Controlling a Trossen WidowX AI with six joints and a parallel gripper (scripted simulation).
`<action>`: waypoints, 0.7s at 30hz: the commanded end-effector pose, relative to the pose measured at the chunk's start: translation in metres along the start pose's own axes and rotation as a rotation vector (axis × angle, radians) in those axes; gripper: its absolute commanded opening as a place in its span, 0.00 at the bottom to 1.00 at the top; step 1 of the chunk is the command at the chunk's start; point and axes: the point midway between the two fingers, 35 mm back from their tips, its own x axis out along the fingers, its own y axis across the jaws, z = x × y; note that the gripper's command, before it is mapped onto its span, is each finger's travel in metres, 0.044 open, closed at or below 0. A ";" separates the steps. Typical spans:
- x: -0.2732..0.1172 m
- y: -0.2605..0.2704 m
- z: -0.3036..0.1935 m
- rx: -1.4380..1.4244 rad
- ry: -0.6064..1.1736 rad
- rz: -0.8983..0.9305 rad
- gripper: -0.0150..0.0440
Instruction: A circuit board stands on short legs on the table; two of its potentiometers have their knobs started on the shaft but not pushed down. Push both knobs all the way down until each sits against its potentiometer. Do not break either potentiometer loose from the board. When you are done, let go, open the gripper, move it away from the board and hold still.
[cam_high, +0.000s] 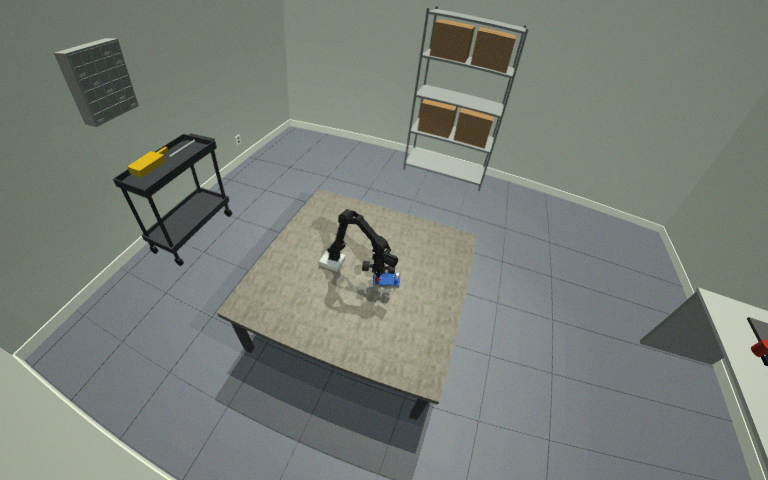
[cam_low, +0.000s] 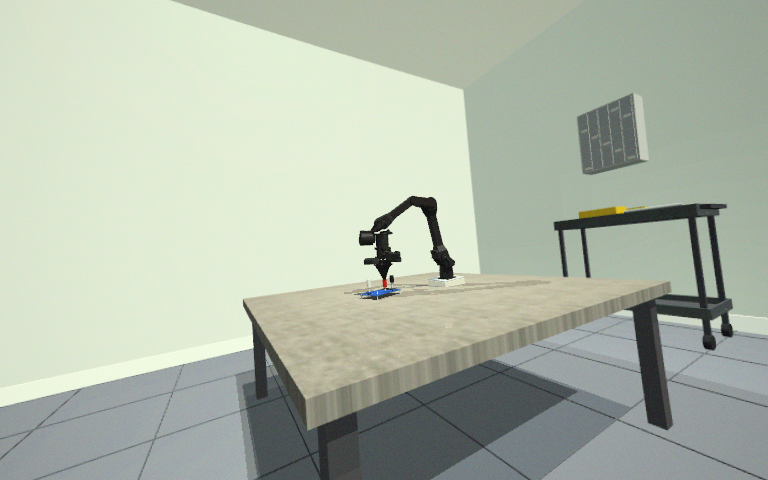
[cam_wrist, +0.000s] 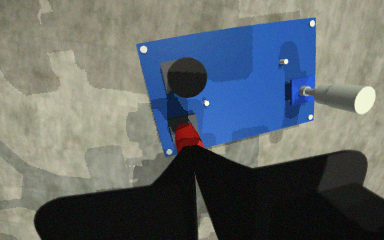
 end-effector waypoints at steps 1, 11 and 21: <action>0.011 -0.002 0.000 0.004 -0.010 0.008 0.25; 0.001 -0.002 0.000 0.004 -0.010 0.007 0.25; -0.015 -0.003 0.000 0.004 -0.009 0.007 0.25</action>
